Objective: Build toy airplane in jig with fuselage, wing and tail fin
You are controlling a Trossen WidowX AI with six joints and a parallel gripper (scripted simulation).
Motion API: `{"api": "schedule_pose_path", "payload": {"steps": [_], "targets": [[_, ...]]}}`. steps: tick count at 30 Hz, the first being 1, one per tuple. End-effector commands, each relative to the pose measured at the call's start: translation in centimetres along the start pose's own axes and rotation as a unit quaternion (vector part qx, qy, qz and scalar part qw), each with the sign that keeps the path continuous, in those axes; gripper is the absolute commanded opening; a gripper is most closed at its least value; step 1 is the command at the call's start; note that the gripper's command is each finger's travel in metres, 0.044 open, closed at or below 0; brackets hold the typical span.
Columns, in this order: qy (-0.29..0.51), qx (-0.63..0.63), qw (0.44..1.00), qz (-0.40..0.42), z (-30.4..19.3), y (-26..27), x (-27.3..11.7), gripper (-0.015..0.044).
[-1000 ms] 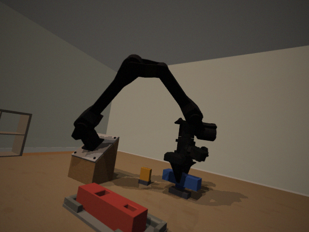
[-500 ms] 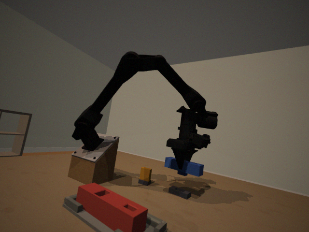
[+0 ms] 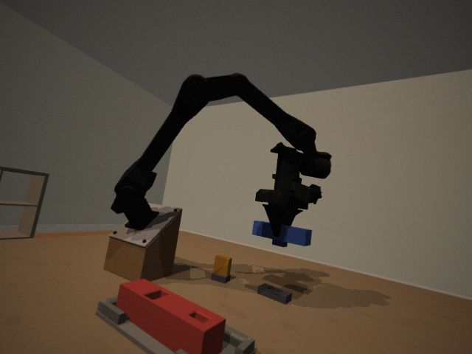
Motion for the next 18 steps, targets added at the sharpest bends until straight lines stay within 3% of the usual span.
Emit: {"api": "schedule_pose_path", "payload": {"steps": [1, 18], "targets": [[-0.001, 0.004, 1.000, 0.003, 0.0, -0.1, -1.3, 0.0000], [0.002, 0.115, 0.993, 0.010, 1.6, -4.8, -1.2, 0.0000]]}}
Point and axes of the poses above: the point midway between the two fingers, 35 mm back from their tips, its own x axis out along the fingers, its own y axis across the jaws, z = x × y, the point moved 7 cm from there along -x, back along the fingers, and after that the axes turned 9 degrees about x, right-handed, at the moved point
